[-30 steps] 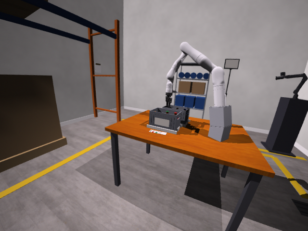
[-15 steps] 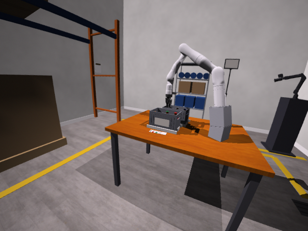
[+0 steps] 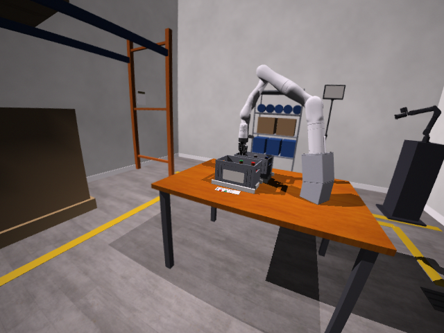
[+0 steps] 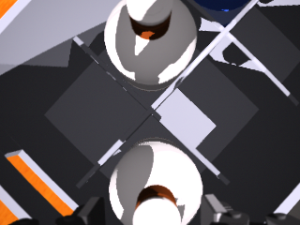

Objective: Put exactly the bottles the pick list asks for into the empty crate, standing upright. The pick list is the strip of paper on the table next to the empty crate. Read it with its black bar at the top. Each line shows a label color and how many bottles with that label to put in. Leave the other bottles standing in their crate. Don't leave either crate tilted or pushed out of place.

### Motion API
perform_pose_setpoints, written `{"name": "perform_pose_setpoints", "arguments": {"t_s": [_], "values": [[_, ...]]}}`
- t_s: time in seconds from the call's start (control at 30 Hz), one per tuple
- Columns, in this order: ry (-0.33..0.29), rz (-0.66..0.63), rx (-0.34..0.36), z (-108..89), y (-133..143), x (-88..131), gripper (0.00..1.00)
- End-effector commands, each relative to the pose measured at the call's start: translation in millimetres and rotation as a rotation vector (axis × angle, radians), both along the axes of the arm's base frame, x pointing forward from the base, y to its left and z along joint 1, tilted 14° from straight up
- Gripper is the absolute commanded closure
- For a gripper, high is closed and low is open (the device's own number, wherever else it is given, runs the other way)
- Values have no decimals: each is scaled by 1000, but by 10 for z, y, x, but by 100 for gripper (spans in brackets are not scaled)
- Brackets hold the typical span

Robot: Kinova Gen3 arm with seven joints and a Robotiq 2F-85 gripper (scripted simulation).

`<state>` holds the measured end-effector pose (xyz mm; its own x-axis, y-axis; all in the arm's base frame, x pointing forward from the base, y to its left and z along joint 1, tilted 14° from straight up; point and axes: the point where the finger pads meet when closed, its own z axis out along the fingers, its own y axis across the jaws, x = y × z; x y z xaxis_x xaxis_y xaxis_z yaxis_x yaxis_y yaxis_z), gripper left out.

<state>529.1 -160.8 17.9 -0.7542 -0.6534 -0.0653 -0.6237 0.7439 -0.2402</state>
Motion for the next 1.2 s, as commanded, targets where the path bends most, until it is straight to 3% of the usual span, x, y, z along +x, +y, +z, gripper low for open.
{"name": "perform_pose_setpoints", "arguments": {"t_s": [0.0,0.6,0.63,1.17], "values": [[-2,0,0,-33,-7,15,33],[-2,0,0,-105,-17,30,33],[-2,0,0,-68,-11,22,52],[-2,0,0,-68,-11,22,53]]}}
